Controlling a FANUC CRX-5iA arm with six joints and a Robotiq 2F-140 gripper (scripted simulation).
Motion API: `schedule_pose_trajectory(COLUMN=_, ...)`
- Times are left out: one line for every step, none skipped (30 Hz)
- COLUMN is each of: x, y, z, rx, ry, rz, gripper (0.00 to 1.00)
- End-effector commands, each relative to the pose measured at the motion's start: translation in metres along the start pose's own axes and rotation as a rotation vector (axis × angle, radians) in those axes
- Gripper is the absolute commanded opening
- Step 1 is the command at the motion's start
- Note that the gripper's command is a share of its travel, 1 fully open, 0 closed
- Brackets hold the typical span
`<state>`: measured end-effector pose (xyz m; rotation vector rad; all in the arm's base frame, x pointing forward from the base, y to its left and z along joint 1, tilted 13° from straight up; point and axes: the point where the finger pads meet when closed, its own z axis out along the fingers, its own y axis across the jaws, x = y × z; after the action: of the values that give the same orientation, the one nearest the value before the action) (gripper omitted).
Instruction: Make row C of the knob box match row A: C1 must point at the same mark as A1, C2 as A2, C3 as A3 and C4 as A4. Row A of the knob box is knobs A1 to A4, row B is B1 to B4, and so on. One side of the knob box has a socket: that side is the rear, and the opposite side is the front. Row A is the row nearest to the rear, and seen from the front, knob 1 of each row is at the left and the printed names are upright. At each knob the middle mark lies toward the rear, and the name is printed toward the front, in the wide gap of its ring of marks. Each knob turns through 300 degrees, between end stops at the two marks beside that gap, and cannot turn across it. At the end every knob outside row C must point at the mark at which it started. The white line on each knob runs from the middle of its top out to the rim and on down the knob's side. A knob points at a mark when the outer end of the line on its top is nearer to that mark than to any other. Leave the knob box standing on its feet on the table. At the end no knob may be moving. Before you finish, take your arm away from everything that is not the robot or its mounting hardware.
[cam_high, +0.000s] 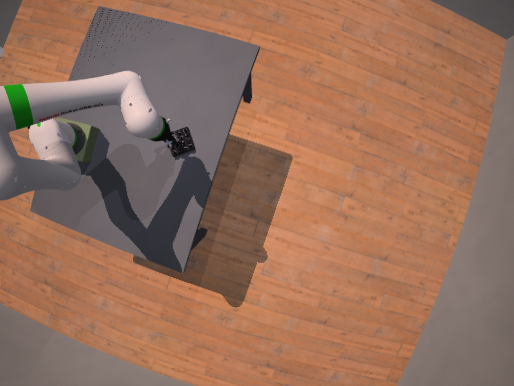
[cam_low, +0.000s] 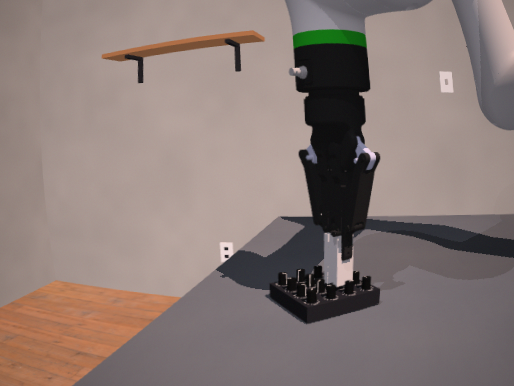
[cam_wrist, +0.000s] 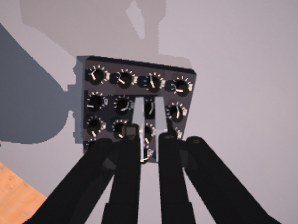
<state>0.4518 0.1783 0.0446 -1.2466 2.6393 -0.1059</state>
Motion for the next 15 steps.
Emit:
schedule_pose_trajectory(x=-0.0002, y=-0.0001, z=-0.0001, rx=-0.002, ry=0.0, rz=-0.041, gripper=0.05)
schedule_pose_trajectory(x=-0.0002, y=-0.0001, z=-0.0001, rx=-0.002, ry=0.0, rz=-0.059, gripper=0.05)
schedule_pose_trajectory(x=-0.0002, y=-0.0001, z=-0.0001, rx=-0.002, ry=-0.001, rz=-0.078, gripper=0.05)
schedule_pose_trajectory(x=-0.0002, y=-0.0001, z=-0.0001, rx=-0.002, ry=-0.001, rz=-0.098, gripper=0.05)
schedule_pose_trajectory(x=-0.0002, y=-0.0001, z=-0.0001, rx=-0.002, ry=-0.001, rz=-0.118, gripper=0.05)
schedule_pose_trajectory(x=-0.0002, y=-0.0001, z=-0.0001, rx=-0.002, ry=-0.001, rz=-0.139, gripper=0.05)
schedule_pose_trajectory(x=-0.0002, y=-0.0001, z=-0.0001, rx=-0.002, ry=-0.001, rz=-0.16, gripper=0.05)
schedule_pose_trajectory(x=-0.0002, y=-0.0001, z=-0.0001, rx=-0.002, ry=-0.001, rz=-0.182, gripper=0.05)
schedule_pose_trajectory(x=-0.0002, y=-0.0001, z=-0.0001, rx=-0.002, ry=-0.001, rz=-0.205, gripper=0.05)
schedule_pose_trajectory(x=-0.0002, y=-0.0001, z=-0.0001, rx=-0.002, ry=-0.001, rz=-0.228, gripper=0.05)
schedule_pose_trajectory(x=-0.0002, y=-0.0001, z=-0.0001, rx=-0.002, ry=-0.001, rz=-0.251, gripper=0.05)
schedule_pose_trajectory(x=-0.0002, y=-0.0001, z=-0.0001, rx=-0.002, ry=-0.001, rz=-0.275, gripper=0.05)
schedule_pose_trajectory(x=-0.0002, y=-0.0001, z=-0.0001, rx=-0.002, ry=-0.001, rz=-0.3, gripper=0.05)
schedule_pose_trajectory(x=-0.0002, y=-0.0001, z=-0.0001, rx=-0.002, ry=-0.001, rz=-0.324, gripper=0.05)
schedule_pose_trajectory(x=-0.0002, y=-0.0001, z=-0.0001, rx=-0.002, ry=-0.001, rz=-0.324, gripper=0.05)
